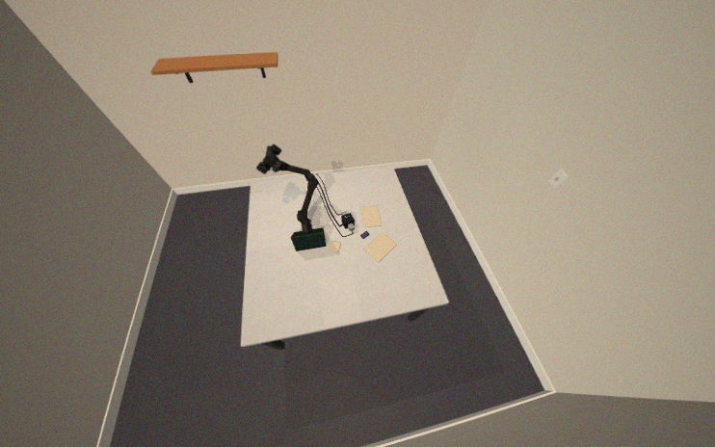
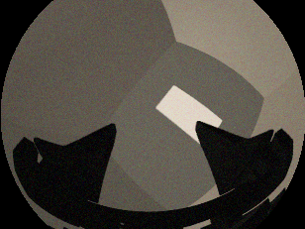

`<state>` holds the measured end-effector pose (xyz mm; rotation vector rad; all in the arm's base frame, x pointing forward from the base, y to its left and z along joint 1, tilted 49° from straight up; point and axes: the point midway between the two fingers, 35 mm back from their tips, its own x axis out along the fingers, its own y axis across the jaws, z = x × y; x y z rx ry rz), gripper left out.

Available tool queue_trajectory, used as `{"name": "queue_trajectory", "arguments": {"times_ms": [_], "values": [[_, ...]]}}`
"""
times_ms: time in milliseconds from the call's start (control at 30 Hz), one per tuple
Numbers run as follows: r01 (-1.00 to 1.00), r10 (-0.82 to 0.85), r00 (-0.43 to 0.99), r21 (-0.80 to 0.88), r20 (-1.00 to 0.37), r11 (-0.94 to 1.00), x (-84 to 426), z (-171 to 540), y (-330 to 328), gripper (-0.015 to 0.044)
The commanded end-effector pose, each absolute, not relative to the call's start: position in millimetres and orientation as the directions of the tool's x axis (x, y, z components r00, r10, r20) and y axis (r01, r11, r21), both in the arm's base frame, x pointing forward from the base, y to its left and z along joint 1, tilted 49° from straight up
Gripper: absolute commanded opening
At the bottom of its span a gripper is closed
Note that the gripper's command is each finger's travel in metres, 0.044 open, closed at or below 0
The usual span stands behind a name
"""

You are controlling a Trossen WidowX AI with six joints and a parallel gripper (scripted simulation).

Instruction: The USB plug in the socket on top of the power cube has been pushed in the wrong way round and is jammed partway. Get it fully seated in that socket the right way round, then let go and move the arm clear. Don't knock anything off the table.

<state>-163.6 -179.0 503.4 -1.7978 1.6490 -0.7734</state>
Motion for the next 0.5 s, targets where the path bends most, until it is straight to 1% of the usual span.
{"name": "queue_trajectory", "arguments": {"times_ms": [0,33,133,233,300,400,467], "values": [[-0.660,-0.997,0.072,-0.748,0.036,-0.075,-163.7,503.2,-179.8,0.0426],[-0.645,-0.996,0.078,-0.760,0.037,-0.079,-164.1,502.7,-182.2,0.0440],[-0.535,-0.992,0.117,-0.839,0.046,-0.102,-165.3,498.7,-199.6,0.0440],[-0.316,-0.982,0.183,-0.944,0.042,-0.099,-160.6,486.8,-226.4,0.0440],[-0.189,-0.975,0.221,-0.979,0.034,-0.077,-156.2,478.8,-241.3,0.0440],[0.048,-0.950,0.312,-0.999,0.005,0.011,-141.3,457.9,-270.6,0.0440],[0.209,-0.925,0.380,-0.972,-0.023,0.110,-125.4,440.9,-291.6,0.0440]]}}
